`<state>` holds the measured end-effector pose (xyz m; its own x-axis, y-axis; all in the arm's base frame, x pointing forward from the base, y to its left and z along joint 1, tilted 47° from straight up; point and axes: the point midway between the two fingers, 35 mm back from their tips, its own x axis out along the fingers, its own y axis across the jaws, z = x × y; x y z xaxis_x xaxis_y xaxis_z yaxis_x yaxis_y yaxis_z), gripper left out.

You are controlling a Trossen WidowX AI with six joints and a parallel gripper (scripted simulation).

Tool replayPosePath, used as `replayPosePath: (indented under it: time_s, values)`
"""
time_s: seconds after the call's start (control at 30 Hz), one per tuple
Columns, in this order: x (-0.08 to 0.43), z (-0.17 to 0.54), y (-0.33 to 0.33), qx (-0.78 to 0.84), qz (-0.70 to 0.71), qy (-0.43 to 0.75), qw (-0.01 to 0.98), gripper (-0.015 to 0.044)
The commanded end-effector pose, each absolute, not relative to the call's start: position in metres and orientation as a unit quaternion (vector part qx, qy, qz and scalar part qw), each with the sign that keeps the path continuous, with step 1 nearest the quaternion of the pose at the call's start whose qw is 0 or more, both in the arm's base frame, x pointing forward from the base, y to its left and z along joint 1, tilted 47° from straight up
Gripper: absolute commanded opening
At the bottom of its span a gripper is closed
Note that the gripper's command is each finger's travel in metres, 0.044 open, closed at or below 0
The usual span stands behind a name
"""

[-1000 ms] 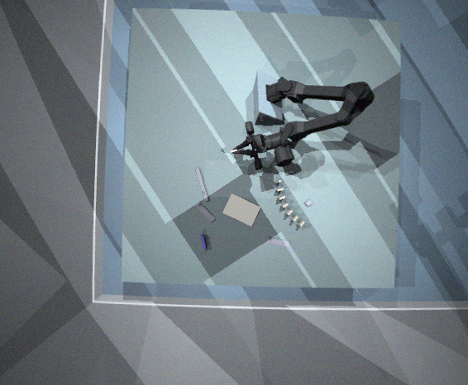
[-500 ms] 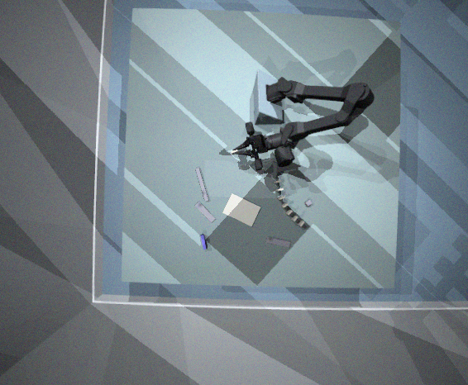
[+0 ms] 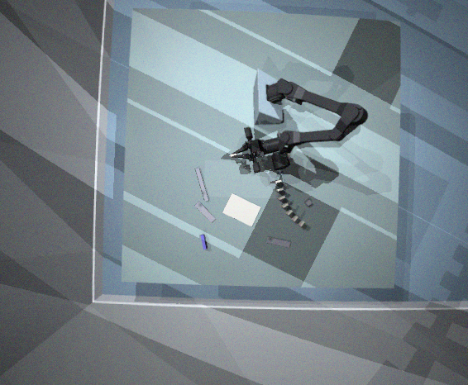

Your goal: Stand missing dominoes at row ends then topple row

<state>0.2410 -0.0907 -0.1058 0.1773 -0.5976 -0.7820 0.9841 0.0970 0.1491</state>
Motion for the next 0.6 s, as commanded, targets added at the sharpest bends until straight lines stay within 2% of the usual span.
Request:
replayPosePath:
  time_s: [0.0, 0.57]
  values:
    - [0.242, -0.116, -0.083, 0.343, -0.579, 0.278, 0.685, 0.002]
    - [0.236, -0.15, -0.055, 0.339, -0.579, 0.278, 0.687, 0.002]
